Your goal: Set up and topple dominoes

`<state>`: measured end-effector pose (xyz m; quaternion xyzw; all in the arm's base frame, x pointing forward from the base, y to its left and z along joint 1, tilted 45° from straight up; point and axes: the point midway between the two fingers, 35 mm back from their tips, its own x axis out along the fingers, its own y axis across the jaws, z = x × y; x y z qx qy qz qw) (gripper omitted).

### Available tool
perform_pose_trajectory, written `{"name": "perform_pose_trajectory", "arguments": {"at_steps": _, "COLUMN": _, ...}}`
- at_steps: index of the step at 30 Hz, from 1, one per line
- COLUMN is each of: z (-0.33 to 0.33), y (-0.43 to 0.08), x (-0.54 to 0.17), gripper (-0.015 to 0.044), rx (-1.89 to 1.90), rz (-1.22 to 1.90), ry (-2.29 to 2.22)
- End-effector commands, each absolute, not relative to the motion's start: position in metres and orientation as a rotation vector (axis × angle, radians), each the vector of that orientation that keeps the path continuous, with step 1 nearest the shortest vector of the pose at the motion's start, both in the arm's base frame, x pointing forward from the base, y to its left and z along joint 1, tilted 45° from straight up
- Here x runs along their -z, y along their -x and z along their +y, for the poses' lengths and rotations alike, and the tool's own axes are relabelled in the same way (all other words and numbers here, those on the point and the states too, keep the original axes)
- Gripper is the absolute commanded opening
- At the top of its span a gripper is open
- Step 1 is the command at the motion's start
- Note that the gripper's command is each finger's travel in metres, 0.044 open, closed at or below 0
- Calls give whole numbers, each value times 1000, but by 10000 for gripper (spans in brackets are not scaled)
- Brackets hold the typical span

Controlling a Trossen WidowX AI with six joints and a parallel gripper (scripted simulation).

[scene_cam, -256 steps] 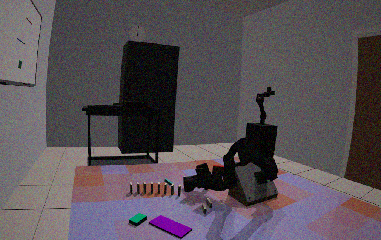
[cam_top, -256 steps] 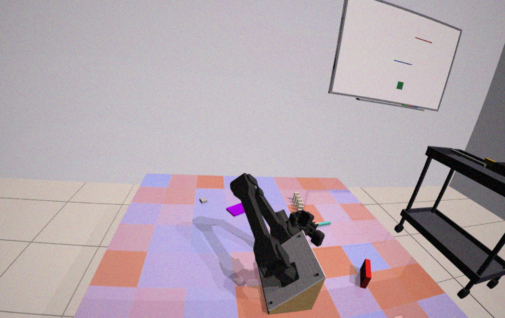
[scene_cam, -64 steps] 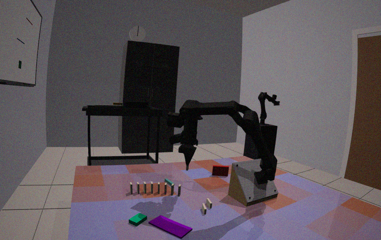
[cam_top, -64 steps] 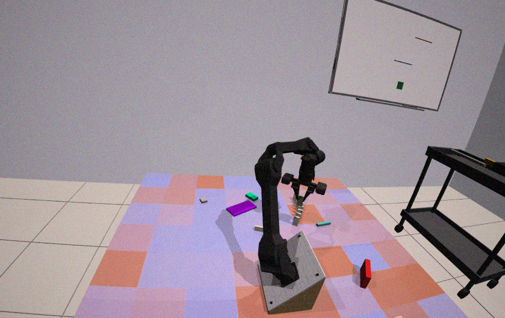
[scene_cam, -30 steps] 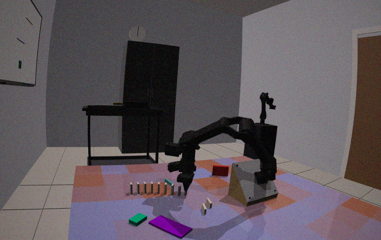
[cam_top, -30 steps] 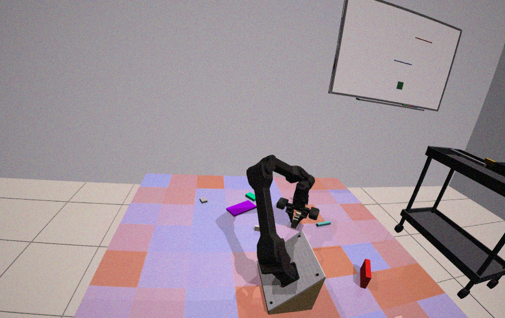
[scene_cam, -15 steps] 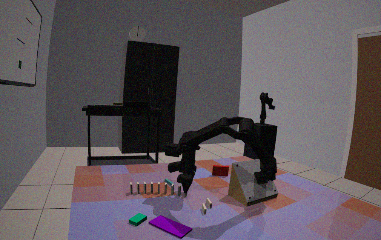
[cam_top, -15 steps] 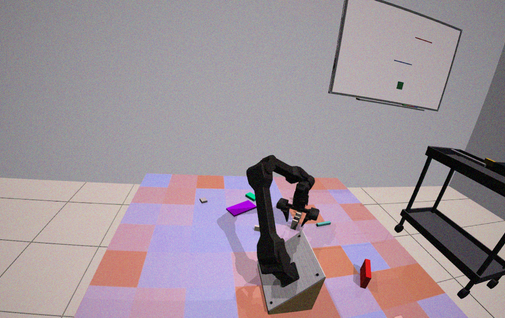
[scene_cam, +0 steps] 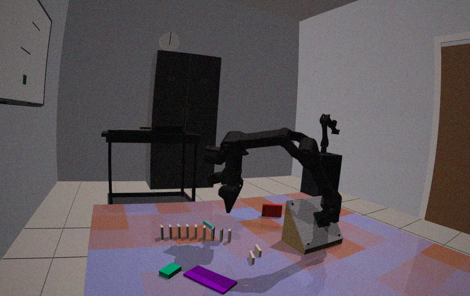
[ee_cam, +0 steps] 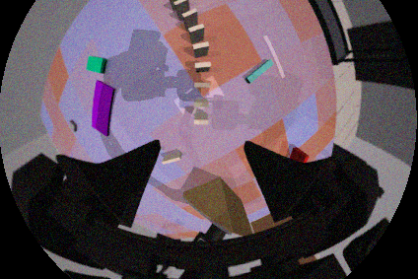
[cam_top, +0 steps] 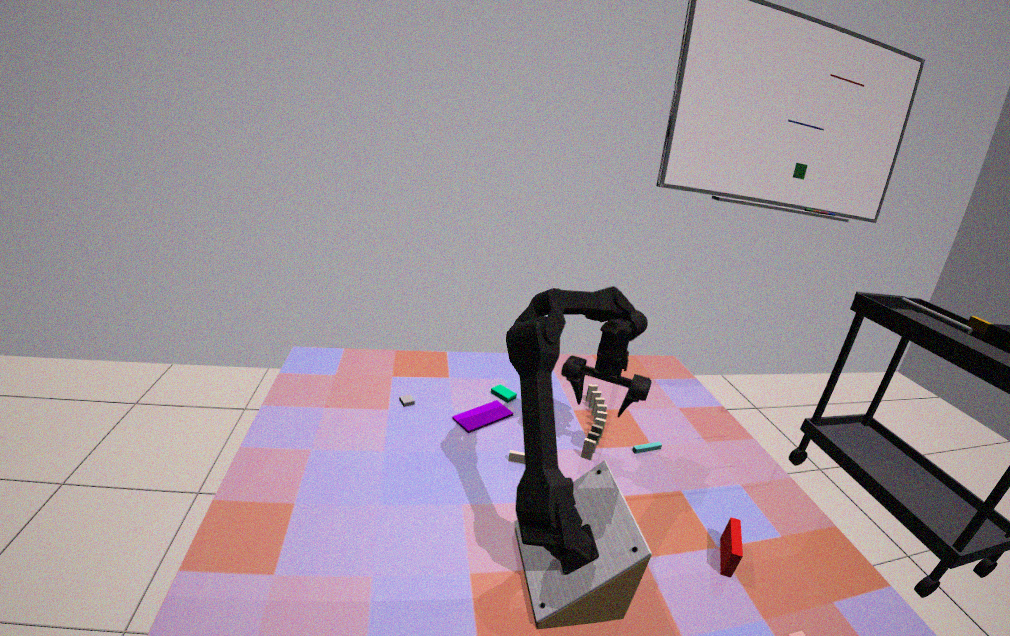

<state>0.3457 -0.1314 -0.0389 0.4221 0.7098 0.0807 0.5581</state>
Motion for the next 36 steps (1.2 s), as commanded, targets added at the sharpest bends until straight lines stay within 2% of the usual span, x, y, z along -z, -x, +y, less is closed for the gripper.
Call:
{"name": "perform_pose_trajectory", "arguments": {"at_steps": 1, "z": -147, "y": -343, "x": 17, "gripper": 440, "rx": -199, "rz": 1681, "ry": -983}}
{"name": "perform_pose_trajectory", "arguments": {"at_steps": 5, "z": -142, "y": -342, "x": 16, "gripper": 440, "rx": -156, "rz": 1694, "ry": -1022}}
{"name": "perform_pose_trajectory", "arguments": {"at_steps": 17, "z": -44, "y": -293, "x": 3, "gripper": 440, "rx": 715, "rz": 1782, "ry": -1698}}
{"name": "perform_pose_trajectory", "arguments": {"at_steps": 21, "z": -26, "y": -278, "x": 2, "gripper": 440, "rx": 896, "rz": 1767, "ry": -1814}}
{"name": "perform_pose_trajectory", "arguments": {"at_steps": 36, "z": -22, "y": -280, "x": 0, "gripper": 440, "rx": 914, "rz": 1765, "ry": -1826}}
